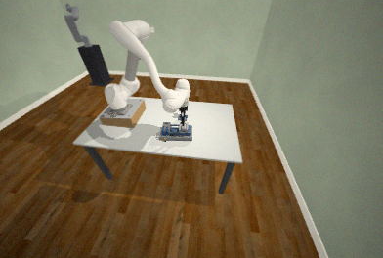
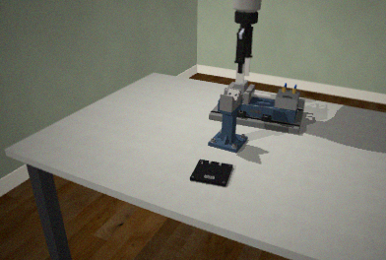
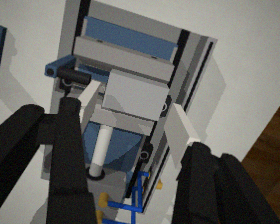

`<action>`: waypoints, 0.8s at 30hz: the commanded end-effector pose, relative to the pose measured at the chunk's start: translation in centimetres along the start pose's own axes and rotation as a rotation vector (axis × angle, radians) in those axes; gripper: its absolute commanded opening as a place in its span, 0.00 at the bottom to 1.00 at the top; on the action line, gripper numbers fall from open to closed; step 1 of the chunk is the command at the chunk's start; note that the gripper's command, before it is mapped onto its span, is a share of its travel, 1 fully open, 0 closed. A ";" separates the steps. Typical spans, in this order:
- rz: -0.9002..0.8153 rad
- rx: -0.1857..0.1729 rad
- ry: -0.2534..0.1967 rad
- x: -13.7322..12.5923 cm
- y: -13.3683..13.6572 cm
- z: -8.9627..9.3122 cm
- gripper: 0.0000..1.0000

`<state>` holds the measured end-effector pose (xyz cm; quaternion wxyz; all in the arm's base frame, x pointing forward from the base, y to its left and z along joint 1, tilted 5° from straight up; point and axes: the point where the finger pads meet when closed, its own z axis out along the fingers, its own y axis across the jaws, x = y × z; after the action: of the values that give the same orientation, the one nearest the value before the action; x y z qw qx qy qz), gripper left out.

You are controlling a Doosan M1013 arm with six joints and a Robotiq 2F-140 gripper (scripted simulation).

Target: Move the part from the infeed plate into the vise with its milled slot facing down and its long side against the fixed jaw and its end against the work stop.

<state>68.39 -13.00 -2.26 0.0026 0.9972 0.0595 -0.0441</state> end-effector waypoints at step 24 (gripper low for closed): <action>0.005 -0.001 0.003 0.2 -0.2 -4.8 0.47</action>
<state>68.79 -13.01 2.06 0.0035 0.9973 0.0594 -0.0442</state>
